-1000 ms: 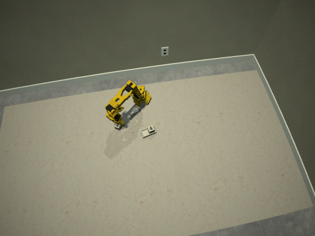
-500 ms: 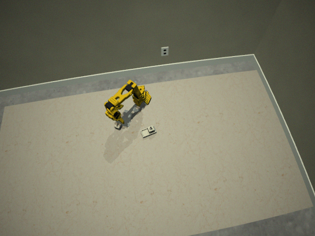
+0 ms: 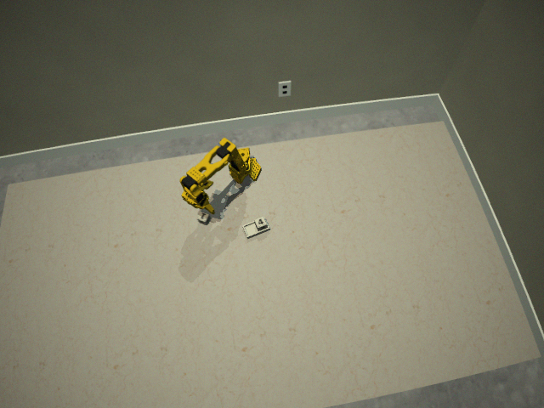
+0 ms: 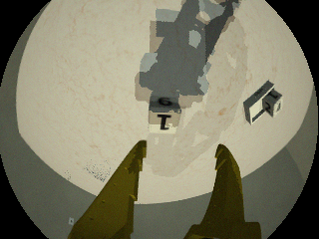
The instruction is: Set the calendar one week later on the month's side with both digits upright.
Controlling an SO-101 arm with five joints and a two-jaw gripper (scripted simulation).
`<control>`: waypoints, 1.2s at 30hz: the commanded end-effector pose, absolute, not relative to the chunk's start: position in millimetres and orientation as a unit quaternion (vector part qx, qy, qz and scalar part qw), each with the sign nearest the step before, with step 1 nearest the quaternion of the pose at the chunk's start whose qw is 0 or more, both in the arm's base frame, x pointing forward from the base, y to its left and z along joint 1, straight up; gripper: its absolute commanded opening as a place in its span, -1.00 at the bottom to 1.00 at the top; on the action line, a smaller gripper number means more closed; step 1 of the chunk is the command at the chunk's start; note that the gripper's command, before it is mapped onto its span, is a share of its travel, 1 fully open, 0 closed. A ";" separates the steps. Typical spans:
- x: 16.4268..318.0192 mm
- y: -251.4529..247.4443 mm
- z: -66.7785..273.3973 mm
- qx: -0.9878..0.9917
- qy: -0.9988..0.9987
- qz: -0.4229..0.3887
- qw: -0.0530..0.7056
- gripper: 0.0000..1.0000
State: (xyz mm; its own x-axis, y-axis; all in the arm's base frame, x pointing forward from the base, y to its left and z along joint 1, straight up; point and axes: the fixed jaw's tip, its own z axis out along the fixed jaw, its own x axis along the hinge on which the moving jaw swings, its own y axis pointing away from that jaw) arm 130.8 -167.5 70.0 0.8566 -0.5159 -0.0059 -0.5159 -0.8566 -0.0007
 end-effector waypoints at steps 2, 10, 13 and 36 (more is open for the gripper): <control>133.4 -172.7 84.2 -0.963 0.266 -0.028 -0.019 -0.29; 135.3 -174.9 108.2 -0.959 0.265 -0.079 -0.055 -0.29; 135.4 -175.1 125.0 -0.954 0.263 -0.115 -0.080 -0.29; 129.6 -168.0 177.7 -0.926 0.256 -0.228 -0.159 -0.30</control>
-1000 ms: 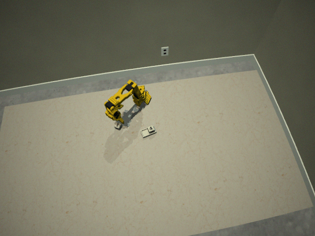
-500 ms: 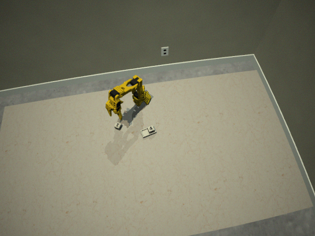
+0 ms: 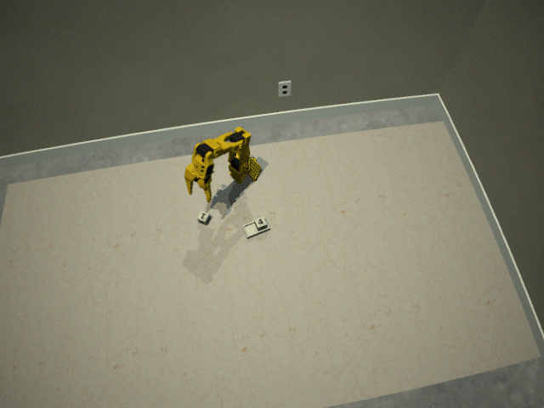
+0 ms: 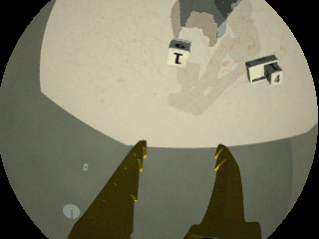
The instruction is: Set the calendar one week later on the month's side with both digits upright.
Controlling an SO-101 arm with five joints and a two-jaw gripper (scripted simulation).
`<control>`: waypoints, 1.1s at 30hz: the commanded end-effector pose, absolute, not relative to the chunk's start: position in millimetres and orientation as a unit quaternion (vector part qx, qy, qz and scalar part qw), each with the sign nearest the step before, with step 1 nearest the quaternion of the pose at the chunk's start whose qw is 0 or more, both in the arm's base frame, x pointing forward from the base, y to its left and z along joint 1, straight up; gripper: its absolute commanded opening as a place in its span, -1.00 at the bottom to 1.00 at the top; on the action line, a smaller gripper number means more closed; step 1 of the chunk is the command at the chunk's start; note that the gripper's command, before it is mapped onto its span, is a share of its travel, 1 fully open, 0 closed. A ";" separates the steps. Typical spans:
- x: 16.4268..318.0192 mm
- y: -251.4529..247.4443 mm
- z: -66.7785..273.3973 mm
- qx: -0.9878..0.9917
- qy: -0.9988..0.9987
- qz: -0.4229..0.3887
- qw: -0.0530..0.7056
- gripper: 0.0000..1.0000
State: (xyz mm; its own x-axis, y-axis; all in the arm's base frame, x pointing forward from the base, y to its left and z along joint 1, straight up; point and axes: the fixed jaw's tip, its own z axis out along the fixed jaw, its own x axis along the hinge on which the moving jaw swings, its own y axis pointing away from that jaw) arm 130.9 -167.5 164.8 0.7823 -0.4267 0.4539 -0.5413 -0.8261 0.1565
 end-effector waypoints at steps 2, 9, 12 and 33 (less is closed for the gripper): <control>129.5 -168.0 177.6 0.925 -0.257 0.228 0.159 -0.30; 129.3 -167.7 176.9 0.919 -0.279 0.232 0.153 -0.30; 129.1 -167.4 176.2 0.913 -0.298 0.235 0.148 -0.30; 126.9 -163.4 168.1 0.815 -0.508 0.264 0.086 -0.30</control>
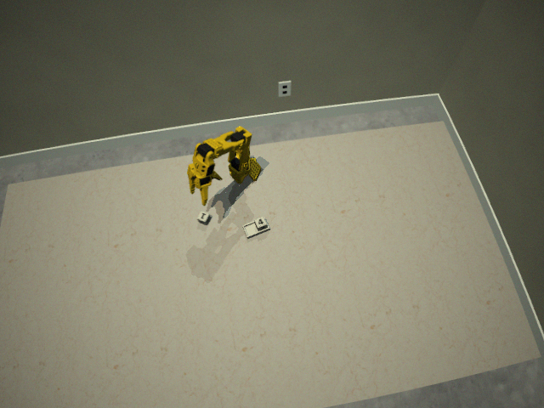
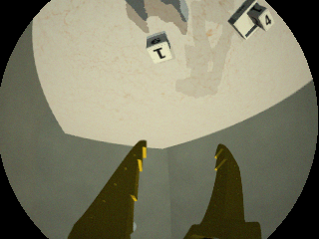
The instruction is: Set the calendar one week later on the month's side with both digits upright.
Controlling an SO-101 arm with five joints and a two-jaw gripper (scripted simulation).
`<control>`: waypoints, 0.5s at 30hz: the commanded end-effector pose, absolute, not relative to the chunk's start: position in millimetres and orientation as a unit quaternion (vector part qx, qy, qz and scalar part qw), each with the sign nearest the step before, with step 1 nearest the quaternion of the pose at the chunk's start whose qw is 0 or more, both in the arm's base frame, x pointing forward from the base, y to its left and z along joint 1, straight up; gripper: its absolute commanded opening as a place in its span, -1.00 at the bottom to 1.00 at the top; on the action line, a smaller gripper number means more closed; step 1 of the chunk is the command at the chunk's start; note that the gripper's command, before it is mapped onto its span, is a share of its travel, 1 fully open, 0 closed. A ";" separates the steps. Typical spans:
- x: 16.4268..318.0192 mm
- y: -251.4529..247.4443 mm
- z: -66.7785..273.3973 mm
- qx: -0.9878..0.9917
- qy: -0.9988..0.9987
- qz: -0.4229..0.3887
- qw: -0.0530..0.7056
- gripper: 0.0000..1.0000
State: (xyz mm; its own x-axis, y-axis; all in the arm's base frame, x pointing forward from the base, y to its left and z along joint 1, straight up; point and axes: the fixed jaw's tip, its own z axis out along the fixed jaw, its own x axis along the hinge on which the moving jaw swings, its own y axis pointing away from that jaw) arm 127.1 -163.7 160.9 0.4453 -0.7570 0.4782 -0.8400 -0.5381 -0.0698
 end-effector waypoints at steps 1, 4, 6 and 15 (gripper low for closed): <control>126.8 -163.0 167.4 0.805 -0.524 0.266 0.081 -0.30; 126.6 -161.8 165.4 0.773 -0.570 0.270 0.065 -0.30; 126.4 -161.0 164.1 0.750 -0.600 0.273 0.054 -0.30; 126.3 -158.1 159.5 0.663 -0.695 0.277 0.016 -0.30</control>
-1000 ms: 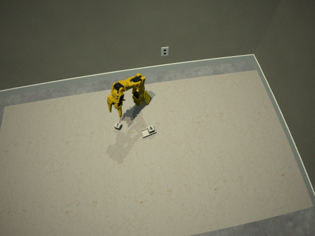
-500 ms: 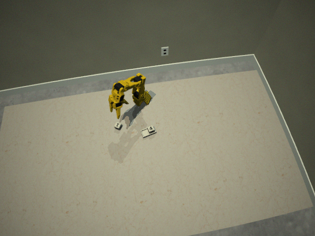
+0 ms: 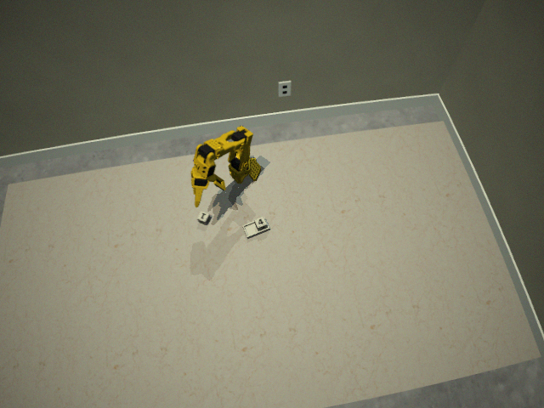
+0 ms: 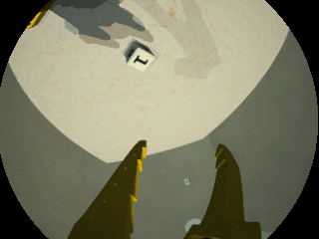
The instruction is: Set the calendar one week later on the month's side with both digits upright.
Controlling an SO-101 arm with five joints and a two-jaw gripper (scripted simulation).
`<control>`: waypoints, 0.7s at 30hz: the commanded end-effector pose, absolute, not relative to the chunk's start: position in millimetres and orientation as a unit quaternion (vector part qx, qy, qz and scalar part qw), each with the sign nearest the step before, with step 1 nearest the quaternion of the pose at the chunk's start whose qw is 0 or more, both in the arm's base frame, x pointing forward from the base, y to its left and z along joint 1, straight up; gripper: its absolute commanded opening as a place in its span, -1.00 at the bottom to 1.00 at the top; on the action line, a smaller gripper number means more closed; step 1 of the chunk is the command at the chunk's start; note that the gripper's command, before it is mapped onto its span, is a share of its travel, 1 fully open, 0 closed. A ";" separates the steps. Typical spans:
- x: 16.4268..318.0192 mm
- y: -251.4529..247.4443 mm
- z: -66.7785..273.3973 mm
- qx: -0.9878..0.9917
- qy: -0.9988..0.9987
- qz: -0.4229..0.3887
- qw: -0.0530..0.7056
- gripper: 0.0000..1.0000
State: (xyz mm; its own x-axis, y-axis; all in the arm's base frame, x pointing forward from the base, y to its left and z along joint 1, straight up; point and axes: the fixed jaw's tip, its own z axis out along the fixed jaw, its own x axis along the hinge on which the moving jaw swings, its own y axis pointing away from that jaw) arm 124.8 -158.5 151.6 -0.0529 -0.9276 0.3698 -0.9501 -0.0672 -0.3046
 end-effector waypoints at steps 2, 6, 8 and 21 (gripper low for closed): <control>126.3 -157.3 158.3 0.637 -0.719 0.278 0.006 -0.30; 126.5 -155.8 156.2 0.589 -0.758 0.278 -0.013 -0.30; 126.6 -155.2 155.2 0.568 -0.775 0.277 -0.021 -0.30; 127.2 -152.9 151.9 0.485 -0.829 0.273 -0.050 -0.30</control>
